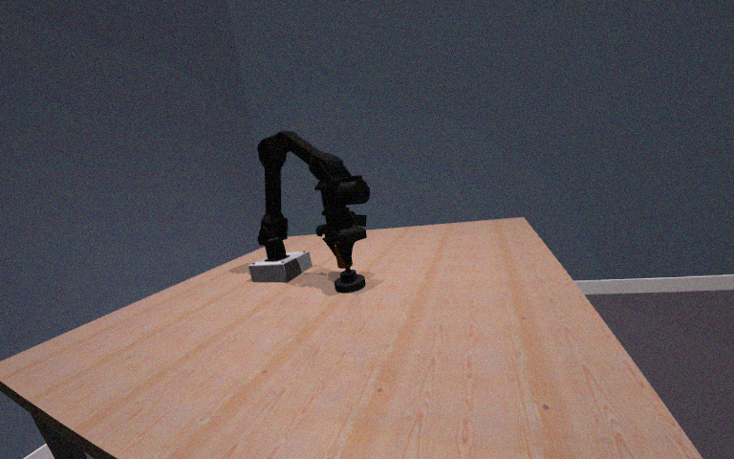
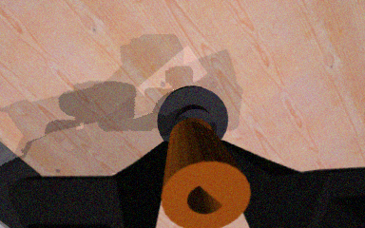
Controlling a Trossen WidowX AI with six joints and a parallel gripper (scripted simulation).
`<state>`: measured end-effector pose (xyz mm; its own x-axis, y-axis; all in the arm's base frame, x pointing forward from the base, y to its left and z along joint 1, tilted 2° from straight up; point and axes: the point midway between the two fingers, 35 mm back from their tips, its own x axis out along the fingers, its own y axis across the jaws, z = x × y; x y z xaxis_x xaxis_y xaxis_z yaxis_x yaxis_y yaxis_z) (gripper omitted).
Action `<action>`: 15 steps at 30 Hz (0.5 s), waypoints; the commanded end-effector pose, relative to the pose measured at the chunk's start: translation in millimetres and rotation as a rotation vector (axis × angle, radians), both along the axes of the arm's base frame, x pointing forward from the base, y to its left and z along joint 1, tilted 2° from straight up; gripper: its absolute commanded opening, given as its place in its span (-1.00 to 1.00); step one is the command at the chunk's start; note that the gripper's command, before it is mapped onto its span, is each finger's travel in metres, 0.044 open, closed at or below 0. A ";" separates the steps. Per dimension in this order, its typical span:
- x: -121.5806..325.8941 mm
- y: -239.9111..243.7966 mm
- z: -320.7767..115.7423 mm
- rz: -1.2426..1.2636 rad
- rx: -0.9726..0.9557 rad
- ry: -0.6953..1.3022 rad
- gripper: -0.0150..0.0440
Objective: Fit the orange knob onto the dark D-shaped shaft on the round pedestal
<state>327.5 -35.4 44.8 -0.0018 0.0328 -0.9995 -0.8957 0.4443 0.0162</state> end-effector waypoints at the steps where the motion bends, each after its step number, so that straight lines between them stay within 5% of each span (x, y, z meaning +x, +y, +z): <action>1: 0.6 -0.5 0.3 0.007 -0.005 -0.009 -0.49; 15: 5.1 -1.2 6.3 0.216 -0.006 -0.016 -0.49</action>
